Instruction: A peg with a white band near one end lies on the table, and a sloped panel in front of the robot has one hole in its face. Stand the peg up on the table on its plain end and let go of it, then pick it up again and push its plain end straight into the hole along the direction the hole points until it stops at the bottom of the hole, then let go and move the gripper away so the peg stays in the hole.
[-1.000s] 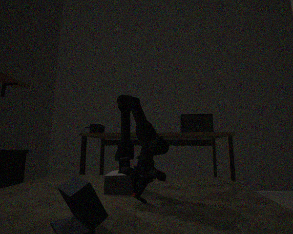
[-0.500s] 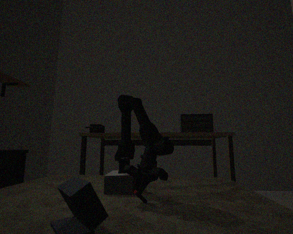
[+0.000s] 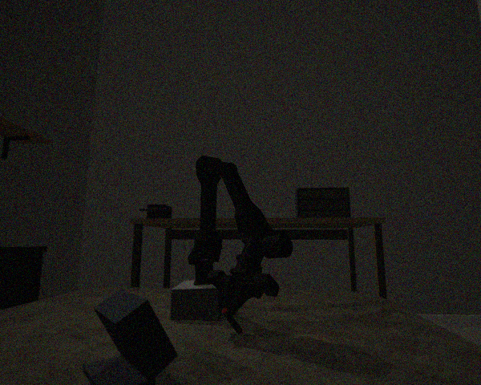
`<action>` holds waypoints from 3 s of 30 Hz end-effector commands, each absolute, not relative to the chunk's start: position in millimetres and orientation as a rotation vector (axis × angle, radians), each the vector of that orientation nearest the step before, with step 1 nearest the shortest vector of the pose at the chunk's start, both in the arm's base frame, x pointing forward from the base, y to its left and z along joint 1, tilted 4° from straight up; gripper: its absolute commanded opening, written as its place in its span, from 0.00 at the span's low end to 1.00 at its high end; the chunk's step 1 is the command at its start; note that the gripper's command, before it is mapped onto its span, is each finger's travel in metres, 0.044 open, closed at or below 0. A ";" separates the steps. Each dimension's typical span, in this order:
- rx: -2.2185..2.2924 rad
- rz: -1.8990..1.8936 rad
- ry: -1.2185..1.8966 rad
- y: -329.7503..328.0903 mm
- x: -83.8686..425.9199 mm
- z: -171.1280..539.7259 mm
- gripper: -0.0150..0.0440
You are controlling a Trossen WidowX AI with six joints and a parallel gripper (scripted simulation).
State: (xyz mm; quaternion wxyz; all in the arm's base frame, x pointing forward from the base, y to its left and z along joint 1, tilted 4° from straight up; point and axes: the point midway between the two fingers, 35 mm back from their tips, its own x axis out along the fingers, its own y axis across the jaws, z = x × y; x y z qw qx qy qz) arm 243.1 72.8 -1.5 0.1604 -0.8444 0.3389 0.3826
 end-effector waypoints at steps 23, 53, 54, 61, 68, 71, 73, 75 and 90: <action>-2.577 0.847 1.042 83.7 228.6 -2.4 0.34; -2.739 0.522 1.108 97.3 213.6 -5.8 0.34; -2.744 0.511 1.110 97.8 213.1 -6.0 0.34; -2.777 0.430 1.124 100.8 209.7 -7.4 0.34; -2.801 0.366 1.134 103.2 207.1 -8.8 0.34; -2.788 0.402 1.128 103.4 207.0 -7.9 0.34; -2.788 0.401 1.128 103.4 206.9 -8.1 0.34; -2.791 0.397 1.129 103.3 207.1 -9.3 0.34; -2.782 0.390 1.122 104.3 207.5 -13.0 0.34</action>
